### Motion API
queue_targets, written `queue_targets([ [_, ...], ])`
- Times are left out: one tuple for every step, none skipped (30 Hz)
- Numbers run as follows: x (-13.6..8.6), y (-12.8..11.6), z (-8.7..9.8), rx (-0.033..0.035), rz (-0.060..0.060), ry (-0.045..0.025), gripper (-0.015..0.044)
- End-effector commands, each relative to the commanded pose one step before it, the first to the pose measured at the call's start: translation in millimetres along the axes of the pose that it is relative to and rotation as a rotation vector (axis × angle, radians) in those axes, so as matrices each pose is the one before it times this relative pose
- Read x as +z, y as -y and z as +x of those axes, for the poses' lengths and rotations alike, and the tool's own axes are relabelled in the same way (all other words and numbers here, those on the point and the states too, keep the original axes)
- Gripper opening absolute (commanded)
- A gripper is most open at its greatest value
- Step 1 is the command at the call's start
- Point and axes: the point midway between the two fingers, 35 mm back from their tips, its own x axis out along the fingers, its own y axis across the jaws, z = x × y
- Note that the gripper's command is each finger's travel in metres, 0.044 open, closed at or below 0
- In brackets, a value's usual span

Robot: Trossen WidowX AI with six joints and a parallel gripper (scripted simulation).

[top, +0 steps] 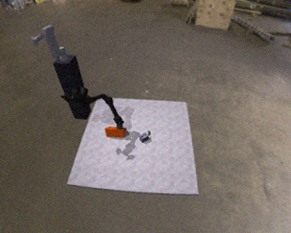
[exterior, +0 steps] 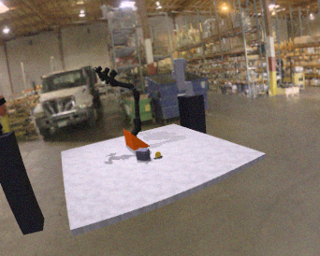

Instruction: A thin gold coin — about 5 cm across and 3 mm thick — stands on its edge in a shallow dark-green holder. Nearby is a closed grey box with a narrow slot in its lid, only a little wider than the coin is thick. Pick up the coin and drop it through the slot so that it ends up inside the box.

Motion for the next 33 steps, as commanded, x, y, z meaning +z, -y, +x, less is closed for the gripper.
queue_targets([
  [-1.37, -2.65, -0.46, 0.00533, -0.0044, -0.00478, 0.0374],
  [-4.07, -7.95, -1.41, 0.01612, -0.0134, -0.01420, 0.0348],
  [-6.60, -13.34, -2.37, 0.02730, -0.0225, -0.02315, 0.0321],
  [-7.64, -16.33, -2.80, 0.03376, -0.0276, -0.02716, 0.0295],
  [-7.13, -16.42, -2.63, 0.03426, -0.0281, -0.02603, 0.0269],
  [-6.70, -16.61, -2.48, 0.03494, -0.0284, -0.02505, 0.0243],
  [-6.27, -16.79, -2.33, 0.03559, -0.0287, -0.02407, 0.0216],
  [-5.84, -16.96, -2.18, 0.03620, -0.0290, -0.02309, 0.0190],
  [-5.40, -17.11, -2.03, 0.03678, -0.0293, -0.02210, 0.0164],
  [-4.96, -17.25, -1.88, 0.03732, -0.0296, -0.02111, 0.0161],
  [-1.84, -17.03, -2.79, 0.03847, -0.0273, -0.00441, 0.0161],
  [-1.52, -17.99, -2.80, 0.04065, -0.0289, -0.00363, 0.0161],
  [-2.93, -17.94, -1.78, 0.03994, -0.0299, -0.01381, 0.0161],
  [-3.27, -17.92, -1.25, 0.03990, -0.0304, -0.01758, 0.0161],
  [-2.86, -17.92, -1.07, 0.04013, -0.0306, -0.01684, 0.0161],
  [-2.42, -17.94, -0.90, 0.04042, -0.0309, -0.01594, 0.0161],
  [-1.98, -17.97, -0.74, 0.04074, -0.0312, -0.01494, 0.0161],
  [-1.53, -17.99, -0.59, 0.04101, -0.0315, -0.01395, 0.0161],
  [-1.09, -17.99, -0.44, 0.04126, -0.0318, -0.01296, 0.0161],
  [-0.65, -17.98, -0.28, 0.04147, -0.0321, -0.01199, 0.0161],
  [0.03, -2.05, -0.22, 0.00533, 0.0036, 0.00028, 0.0161],
  [0.04, -6.14, -0.67, 0.01598, 0.0108, 0.00069, 0.0161],
  [-0.10, -10.22, -1.12, 0.02664, 0.0180, 0.00067, 0.0161],
  [-0.57, -14.09, -1.01, 0.03546, 0.0103, -0.00299, 0.0161],
  [-1.22, -17.71, 0.06, 0.04146, -0.0237, -0.01185, 0.0161],
  [-0.87, -15.68, 0.48, 0.03625, -0.0290, -0.01160, 0.0161],
  [-0.54, -15.47, 0.62, 0.03593, -0.0295, -0.01089, 0.0161],
  [-0.20, -15.29, 0.74, 0.03570, -0.0299, -0.01018, 0.0161],
  [0.13, -15.25, 0.85, 0.03582, -0.0301, -0.00947, 0.0161],
  [0.46, -15.19, 0.96, 0.03592, -0.0303, -0.00876, 0.0161],
  [0.89, -17.52, 1.19, 0.04171, -0.0353, -0.00928, 0.0161],
  [1.38, -18.33, 1.39, 0.04397, -0.0374, -0.00878, 0.0161],
  [1.84, -18.20, 1.55, 0.04403, -0.0377, -0.00779, 0.0161],
])
